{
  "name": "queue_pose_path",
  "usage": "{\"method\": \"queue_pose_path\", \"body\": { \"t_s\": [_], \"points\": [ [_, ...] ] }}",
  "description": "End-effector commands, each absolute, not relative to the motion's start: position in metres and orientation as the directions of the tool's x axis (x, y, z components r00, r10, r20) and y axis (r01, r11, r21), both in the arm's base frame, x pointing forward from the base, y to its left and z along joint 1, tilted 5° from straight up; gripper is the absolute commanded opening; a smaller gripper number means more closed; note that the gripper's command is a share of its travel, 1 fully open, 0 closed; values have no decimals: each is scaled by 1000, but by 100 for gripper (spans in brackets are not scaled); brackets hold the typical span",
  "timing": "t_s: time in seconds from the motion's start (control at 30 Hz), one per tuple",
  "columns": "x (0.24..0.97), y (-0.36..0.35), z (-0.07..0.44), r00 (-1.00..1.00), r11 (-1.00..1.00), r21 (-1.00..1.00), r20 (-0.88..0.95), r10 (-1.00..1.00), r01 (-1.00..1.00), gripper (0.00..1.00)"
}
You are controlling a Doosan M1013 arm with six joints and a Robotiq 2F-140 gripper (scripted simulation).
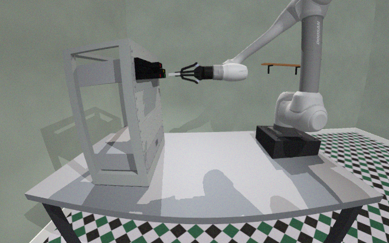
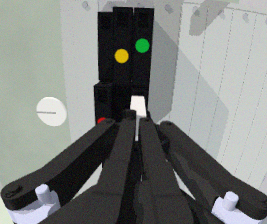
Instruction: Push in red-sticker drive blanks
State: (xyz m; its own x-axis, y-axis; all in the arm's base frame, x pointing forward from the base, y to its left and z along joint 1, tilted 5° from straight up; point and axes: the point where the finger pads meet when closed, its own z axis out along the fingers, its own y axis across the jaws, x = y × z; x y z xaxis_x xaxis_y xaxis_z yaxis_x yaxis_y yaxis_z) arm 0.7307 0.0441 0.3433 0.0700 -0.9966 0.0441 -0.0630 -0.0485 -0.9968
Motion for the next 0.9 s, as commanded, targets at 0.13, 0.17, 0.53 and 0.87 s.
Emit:
{"method": "queue_pose_path", "body": {
  "t_s": [0.13, 0.17, 0.53, 0.87],
  "points": [
    [722, 74, 340, 66, -49, -997, 45, -997, -62, 0],
    [722, 74, 340, 66, -49, -997, 45, -997, -62, 0],
    [728, 82, 338, 66, -49, -997, 45, -997, -62, 0],
    [759, 84, 336, 66, -49, -997, 45, -997, -62, 0]
  ]
}}
